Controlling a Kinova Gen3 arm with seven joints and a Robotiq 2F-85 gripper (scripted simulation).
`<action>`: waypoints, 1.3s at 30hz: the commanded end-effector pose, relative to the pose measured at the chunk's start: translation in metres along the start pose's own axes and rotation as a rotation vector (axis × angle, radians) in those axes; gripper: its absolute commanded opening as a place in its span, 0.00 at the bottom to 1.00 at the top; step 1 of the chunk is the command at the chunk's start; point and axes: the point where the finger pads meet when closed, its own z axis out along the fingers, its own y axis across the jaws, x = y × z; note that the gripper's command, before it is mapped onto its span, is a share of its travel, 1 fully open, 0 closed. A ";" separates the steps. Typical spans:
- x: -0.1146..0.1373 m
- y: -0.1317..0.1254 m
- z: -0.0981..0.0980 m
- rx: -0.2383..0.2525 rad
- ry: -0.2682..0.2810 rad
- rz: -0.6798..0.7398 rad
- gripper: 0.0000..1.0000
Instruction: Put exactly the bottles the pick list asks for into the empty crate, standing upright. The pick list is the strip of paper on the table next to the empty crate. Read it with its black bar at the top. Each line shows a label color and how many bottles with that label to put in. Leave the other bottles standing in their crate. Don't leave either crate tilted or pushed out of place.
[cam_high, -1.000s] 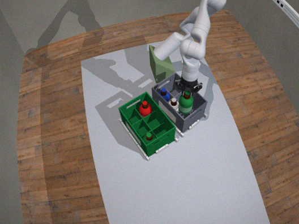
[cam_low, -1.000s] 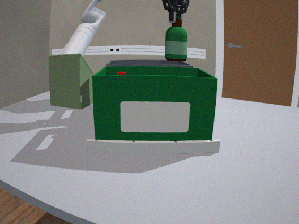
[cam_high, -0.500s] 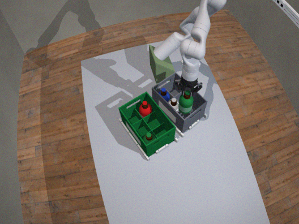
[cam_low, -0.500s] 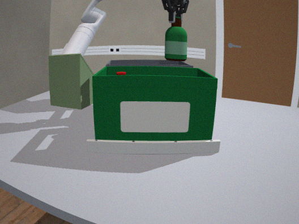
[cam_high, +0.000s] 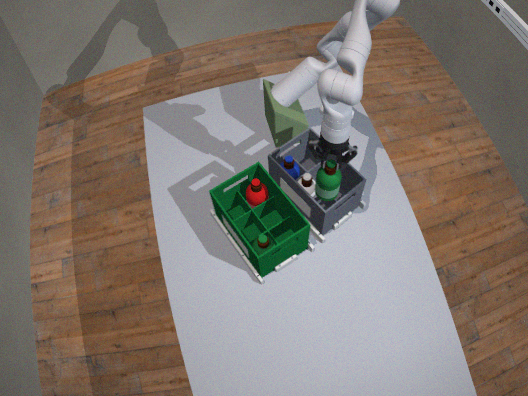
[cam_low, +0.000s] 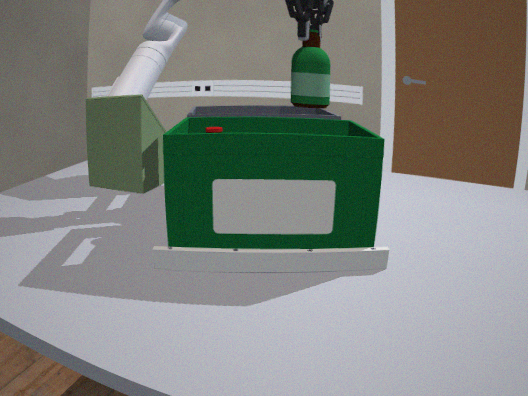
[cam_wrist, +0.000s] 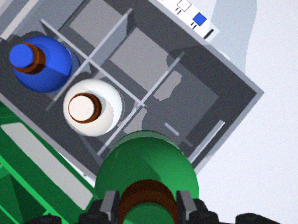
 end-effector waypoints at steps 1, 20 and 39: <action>0.000 0.000 -0.001 0.000 -0.002 0.000 0.10; 0.000 0.000 0.001 0.000 -0.002 0.000 0.10; 0.000 0.000 0.017 0.000 -0.002 0.000 0.10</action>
